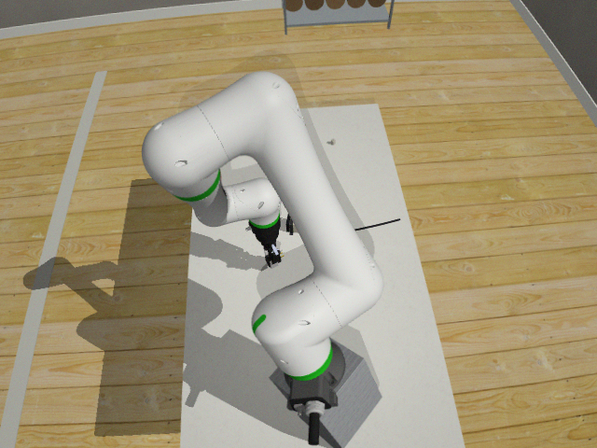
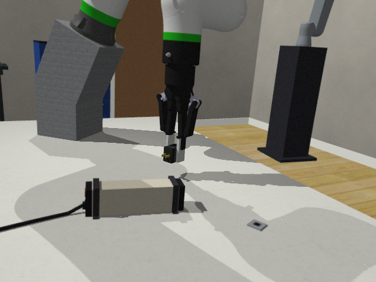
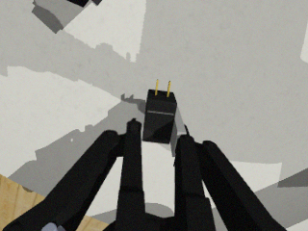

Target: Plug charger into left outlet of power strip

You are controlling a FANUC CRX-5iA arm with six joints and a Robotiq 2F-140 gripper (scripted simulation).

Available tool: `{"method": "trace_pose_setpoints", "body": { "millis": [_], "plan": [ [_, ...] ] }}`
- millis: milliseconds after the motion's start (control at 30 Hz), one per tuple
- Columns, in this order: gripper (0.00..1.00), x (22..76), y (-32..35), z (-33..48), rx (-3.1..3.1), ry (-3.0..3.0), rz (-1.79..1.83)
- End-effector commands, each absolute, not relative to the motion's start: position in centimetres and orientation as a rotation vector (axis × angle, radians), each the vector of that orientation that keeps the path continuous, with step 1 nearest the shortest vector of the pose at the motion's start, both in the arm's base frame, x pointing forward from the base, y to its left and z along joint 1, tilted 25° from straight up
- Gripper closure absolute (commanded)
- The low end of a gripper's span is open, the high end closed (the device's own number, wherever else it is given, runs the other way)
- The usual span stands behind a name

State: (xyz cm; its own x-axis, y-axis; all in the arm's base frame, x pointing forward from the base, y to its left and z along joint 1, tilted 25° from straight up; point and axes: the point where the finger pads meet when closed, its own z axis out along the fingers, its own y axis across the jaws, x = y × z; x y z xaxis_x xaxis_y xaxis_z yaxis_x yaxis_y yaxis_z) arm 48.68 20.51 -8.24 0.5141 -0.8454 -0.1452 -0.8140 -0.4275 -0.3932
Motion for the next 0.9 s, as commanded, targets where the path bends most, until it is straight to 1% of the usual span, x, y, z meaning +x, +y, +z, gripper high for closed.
{"method": "trace_pose_setpoints", "body": {
  "millis": [0,600,867],
  "plan": [
    [0.90,48.7,20.5,-8.2,-2.344,1.365,-0.104],
    [0.90,49.0,20.2,-8.2,-2.368,1.328,-0.114],
    [0.90,51.7,15.8,-9.1,-2.609,0.838,-0.230]
  ]
}}
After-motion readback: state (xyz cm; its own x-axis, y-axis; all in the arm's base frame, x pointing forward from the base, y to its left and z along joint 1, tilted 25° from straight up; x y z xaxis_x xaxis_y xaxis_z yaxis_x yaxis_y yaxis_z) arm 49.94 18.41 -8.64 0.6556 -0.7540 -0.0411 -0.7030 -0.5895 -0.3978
